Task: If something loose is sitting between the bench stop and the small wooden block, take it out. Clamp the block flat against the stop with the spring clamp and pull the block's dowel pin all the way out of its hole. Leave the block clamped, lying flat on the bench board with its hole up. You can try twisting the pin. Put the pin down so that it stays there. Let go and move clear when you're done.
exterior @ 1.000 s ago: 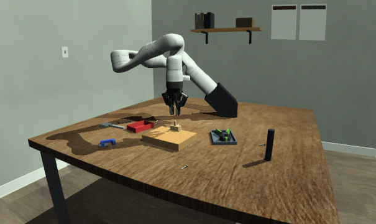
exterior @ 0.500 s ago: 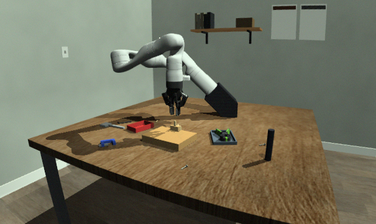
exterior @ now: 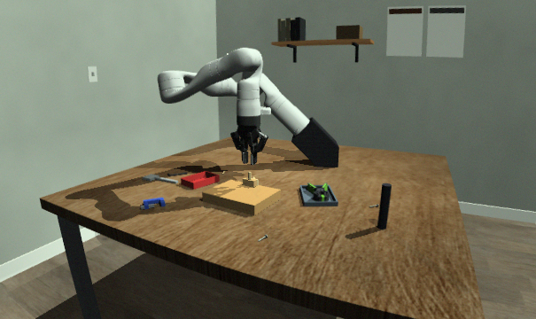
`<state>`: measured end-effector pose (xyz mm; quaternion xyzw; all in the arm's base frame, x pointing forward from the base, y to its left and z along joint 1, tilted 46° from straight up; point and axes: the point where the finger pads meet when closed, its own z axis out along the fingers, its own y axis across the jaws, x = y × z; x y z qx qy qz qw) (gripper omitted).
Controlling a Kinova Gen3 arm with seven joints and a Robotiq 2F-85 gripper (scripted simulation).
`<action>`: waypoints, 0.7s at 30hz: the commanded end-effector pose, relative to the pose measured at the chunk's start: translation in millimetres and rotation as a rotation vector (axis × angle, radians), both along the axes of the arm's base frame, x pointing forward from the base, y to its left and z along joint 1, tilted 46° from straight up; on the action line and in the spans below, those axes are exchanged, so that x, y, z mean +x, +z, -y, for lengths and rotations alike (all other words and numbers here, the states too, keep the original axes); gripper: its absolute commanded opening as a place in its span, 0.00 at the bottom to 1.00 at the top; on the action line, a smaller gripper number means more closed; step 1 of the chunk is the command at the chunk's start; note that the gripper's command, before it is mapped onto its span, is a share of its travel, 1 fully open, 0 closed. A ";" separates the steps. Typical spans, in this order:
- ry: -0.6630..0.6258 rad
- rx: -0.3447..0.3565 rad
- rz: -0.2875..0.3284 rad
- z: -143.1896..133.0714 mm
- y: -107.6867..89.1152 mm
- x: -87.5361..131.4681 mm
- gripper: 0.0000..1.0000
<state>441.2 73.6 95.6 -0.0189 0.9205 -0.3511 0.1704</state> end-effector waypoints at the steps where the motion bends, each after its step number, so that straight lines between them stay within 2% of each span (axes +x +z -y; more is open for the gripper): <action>1: 0.001 0.001 0.001 -0.7 0.5 0.1 0.34; 14: 0.004 0.000 -0.001 -1.9 -0.6 0.3 0.34; 21: 0.040 -0.007 -0.038 -19.7 -17.6 2.9 0.34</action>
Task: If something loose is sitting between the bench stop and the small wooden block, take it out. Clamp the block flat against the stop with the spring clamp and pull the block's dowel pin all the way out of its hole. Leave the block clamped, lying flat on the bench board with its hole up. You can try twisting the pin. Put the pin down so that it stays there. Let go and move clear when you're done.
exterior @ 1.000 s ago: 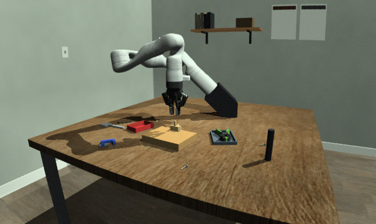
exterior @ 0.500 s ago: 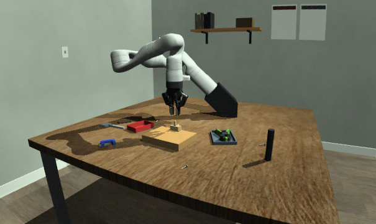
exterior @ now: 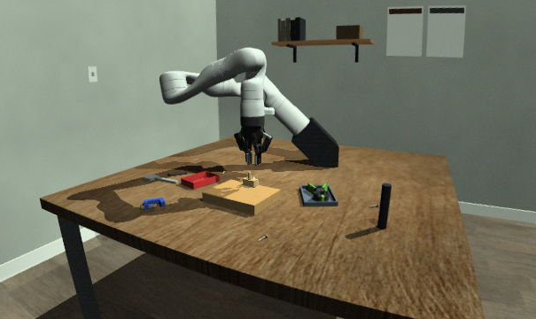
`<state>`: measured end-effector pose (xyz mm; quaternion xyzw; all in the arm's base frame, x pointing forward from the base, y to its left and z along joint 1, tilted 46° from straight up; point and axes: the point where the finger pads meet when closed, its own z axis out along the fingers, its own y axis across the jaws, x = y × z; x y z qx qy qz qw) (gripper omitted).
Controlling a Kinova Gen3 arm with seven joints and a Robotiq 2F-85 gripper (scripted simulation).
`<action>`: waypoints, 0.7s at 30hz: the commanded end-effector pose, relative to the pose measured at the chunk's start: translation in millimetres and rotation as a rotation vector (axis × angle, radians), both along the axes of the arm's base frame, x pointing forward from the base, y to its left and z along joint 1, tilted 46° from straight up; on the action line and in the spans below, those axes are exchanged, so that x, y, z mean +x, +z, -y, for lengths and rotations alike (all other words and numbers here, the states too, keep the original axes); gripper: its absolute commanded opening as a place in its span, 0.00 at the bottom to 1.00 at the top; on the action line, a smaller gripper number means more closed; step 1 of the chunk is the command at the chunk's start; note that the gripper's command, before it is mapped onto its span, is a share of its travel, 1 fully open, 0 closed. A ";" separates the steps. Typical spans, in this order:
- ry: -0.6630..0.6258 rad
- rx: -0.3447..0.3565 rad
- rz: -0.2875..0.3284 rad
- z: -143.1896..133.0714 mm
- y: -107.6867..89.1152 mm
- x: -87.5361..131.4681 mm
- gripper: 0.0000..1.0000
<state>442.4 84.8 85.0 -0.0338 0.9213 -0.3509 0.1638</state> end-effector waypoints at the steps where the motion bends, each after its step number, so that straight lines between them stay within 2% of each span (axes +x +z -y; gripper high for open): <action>1: 0.027 -0.005 -0.025 -13.1 -11.5 2.1 0.34; 3: 0.027 -0.005 -0.025 -13.1 -11.5 2.1 0.34; 5: 0.049 -0.012 -0.047 -23.5 -22.1 3.0 0.34; 18: 0.244 -0.097 -0.227 -103.9 -120.7 -7.1 0.34; 20: 0.244 -0.097 -0.227 -103.9 -120.7 -7.1 0.34; 21: 0.258 -0.106 -0.240 -108.8 -128.1 -9.0 0.34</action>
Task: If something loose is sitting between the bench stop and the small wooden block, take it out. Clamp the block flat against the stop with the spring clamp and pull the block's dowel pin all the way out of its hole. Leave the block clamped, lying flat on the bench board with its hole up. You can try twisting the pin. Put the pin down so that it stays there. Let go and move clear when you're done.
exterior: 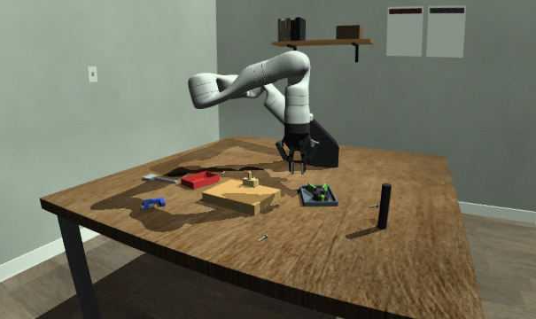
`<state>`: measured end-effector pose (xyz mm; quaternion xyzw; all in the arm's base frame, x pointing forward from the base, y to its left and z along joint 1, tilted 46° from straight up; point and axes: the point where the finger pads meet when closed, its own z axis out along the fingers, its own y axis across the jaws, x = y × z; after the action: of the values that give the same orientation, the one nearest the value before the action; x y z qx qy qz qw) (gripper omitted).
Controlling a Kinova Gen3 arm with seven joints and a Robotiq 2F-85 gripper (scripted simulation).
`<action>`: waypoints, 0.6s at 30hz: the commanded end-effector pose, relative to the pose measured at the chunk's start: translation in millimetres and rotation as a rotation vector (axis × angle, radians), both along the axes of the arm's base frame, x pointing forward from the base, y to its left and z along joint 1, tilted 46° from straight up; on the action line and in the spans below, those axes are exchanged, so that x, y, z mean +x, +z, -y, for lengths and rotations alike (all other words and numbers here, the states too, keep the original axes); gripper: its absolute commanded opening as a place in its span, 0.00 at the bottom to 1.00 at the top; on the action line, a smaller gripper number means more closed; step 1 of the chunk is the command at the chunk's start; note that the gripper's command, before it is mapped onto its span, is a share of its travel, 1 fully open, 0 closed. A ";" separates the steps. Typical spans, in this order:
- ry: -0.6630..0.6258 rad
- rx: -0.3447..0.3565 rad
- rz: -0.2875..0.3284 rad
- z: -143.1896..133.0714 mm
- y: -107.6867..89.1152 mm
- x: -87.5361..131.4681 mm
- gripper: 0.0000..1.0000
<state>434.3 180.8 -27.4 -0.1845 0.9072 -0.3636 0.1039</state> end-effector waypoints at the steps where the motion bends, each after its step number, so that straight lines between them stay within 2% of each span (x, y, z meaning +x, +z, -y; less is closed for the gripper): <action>1: 0.039 -0.027 -0.038 -17.2 -22.7 -2.7 0.34; 5: 0.085 -0.056 -0.074 -31.0 -46.2 -9.8 0.34; 9: 0.113 -0.074 -0.095 -38.6 -60.7 -14.7 0.34; 18: 0.125 -0.083 -0.104 -41.7 -66.9 -16.9 0.34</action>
<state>418.1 220.8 -94.1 -0.2624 0.8824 -0.3839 0.0713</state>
